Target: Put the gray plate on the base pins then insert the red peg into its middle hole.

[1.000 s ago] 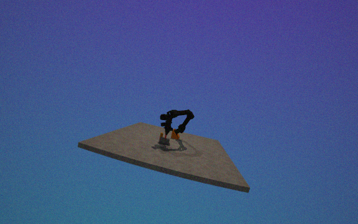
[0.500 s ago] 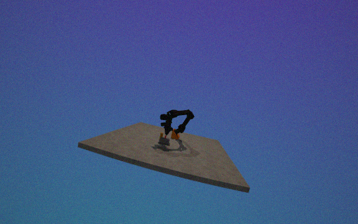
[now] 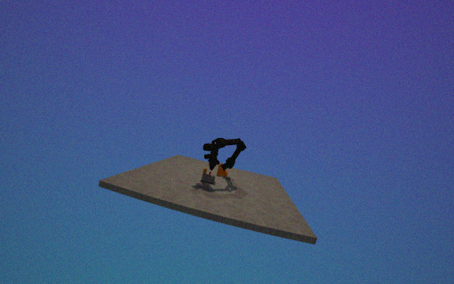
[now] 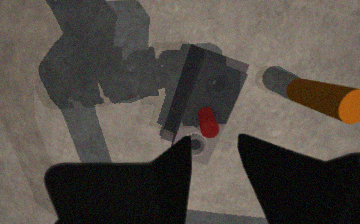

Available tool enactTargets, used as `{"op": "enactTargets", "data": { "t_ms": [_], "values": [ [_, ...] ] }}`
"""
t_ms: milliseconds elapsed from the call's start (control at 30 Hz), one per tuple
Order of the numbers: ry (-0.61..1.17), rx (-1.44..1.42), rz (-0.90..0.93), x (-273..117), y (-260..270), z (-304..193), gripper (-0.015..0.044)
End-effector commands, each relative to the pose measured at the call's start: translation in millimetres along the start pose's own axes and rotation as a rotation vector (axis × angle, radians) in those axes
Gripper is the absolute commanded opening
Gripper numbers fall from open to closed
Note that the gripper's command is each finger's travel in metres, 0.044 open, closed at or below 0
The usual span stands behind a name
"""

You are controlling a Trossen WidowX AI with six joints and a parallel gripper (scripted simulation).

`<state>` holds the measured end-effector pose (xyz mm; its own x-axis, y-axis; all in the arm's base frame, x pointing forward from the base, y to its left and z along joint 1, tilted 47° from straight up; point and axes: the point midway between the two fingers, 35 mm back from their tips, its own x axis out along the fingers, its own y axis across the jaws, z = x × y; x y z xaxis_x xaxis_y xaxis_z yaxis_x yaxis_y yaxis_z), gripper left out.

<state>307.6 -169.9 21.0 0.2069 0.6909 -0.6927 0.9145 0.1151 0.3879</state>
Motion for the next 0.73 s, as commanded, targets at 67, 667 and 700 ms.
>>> {"op": "enactTargets", "data": {
  "t_ms": [67, 667, 700],
  "values": [
    [-0.002, -0.004, -0.003, -4.6, 0.1, -0.1, 0.0150],
    [-0.002, -0.004, -0.003, -16.6, -0.1, -0.9, 0.0150],
    [-0.002, -0.004, -0.003, -17.3, -0.1, -1.0, 0.0150]
  ]
}}
